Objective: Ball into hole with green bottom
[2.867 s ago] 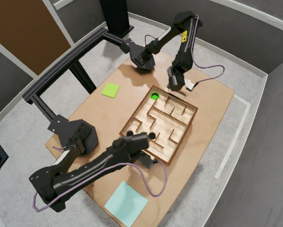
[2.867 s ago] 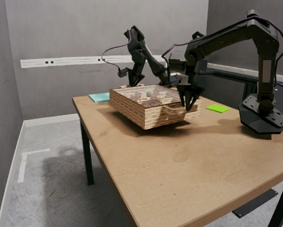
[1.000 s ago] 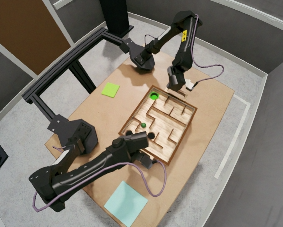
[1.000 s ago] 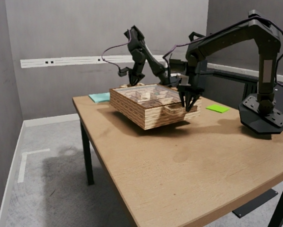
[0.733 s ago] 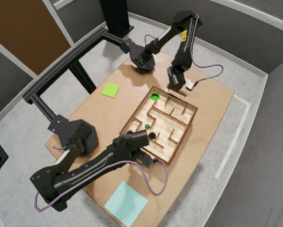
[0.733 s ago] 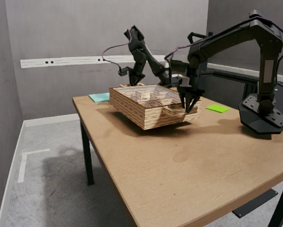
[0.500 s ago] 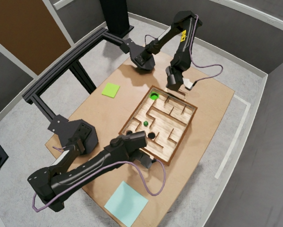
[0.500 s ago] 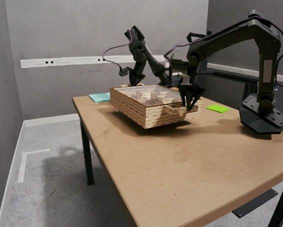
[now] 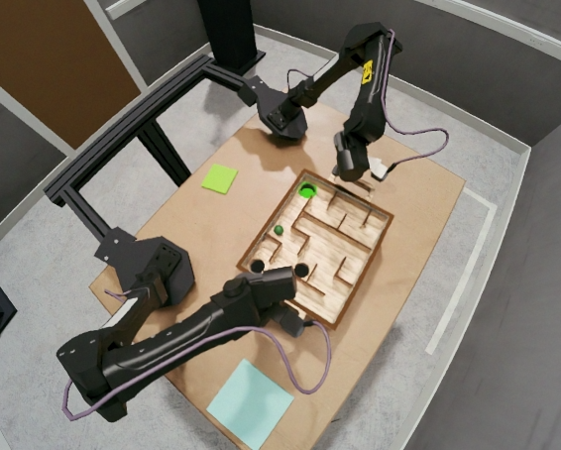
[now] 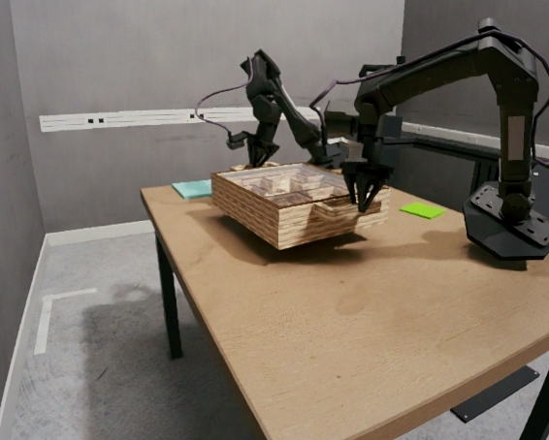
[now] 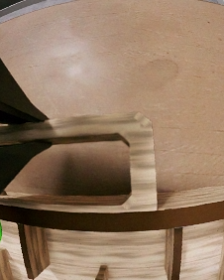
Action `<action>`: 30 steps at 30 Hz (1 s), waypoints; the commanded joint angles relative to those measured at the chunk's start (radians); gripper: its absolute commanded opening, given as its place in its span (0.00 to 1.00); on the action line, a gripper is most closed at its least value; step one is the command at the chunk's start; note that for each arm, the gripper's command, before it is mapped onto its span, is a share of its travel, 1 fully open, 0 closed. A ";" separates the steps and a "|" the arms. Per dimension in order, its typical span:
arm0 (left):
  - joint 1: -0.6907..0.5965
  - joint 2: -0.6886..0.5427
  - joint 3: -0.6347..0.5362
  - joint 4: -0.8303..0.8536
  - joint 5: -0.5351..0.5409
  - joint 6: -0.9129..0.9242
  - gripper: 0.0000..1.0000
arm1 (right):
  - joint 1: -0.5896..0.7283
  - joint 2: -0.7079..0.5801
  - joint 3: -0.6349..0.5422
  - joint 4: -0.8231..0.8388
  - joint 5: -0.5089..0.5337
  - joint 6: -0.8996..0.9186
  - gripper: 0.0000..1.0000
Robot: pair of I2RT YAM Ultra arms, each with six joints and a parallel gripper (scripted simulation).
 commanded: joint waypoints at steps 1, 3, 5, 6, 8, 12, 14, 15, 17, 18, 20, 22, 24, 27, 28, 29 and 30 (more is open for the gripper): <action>-0.080 0.014 0.065 0.154 0.062 0.033 0.00 | 0.076 0.020 0.078 0.125 -0.094 -0.026 0.00; -0.079 0.015 0.065 0.156 0.064 0.035 0.00 | 0.077 0.025 0.074 0.120 -0.093 -0.022 0.00; -0.078 0.015 0.064 0.158 0.065 0.036 0.00 | 0.079 0.028 0.079 0.117 -0.093 -0.019 0.00; -0.078 0.011 0.065 0.157 0.066 0.036 0.00 | 0.079 0.029 0.079 0.115 -0.093 -0.018 0.00; -0.077 0.012 0.068 0.149 0.064 0.032 0.00 | 0.080 0.030 0.081 0.120 -0.096 -0.021 0.00; -0.077 0.014 0.068 0.151 0.064 0.034 0.00 | 0.080 0.031 0.083 0.119 -0.094 -0.020 0.00; -0.077 -0.004 0.048 0.196 0.046 0.045 0.00 | 0.084 0.024 0.068 0.134 -0.063 -0.011 0.00; -0.076 -0.036 0.010 0.219 0.047 0.055 0.00 | 0.098 0.033 0.076 0.120 -0.045 0.007 0.00; -0.084 -0.028 0.003 0.213 0.024 0.038 0.00 | 0.096 0.035 -0.005 0.166 -0.047 -0.009 0.00; -0.085 -0.037 -0.013 0.228 0.021 0.042 0.00 | 0.102 0.031 0.003 0.167 -0.036 -0.002 0.00; -0.087 -0.049 -0.039 0.273 0.018 0.058 0.00 | 0.117 0.023 0.014 0.155 -0.007 0.014 0.00; -0.094 -0.057 -0.060 0.275 -0.019 0.048 0.00 | 0.120 -0.003 -0.025 0.191 -0.005 -0.002 0.00; -0.091 -0.069 -0.060 0.281 0.013 0.067 0.00 | 0.121 0.005 0.004 0.172 -0.012 -0.007 0.00; -0.095 -0.069 -0.047 0.279 0.006 0.068 0.00 | 0.122 -0.029 0.022 0.188 -0.016 -0.026 0.00; -0.095 -0.051 -0.048 0.282 0.009 0.068 0.00 | 0.122 -0.014 0.019 0.184 -0.016 -0.018 0.00; -0.095 -0.051 -0.048 0.282 0.009 0.068 0.00 | 0.122 -0.014 0.019 0.184 -0.016 -0.018 0.00; -0.095 -0.051 -0.048 0.282 0.009 0.068 0.00 | 0.122 -0.014 0.019 0.184 -0.016 -0.018 0.00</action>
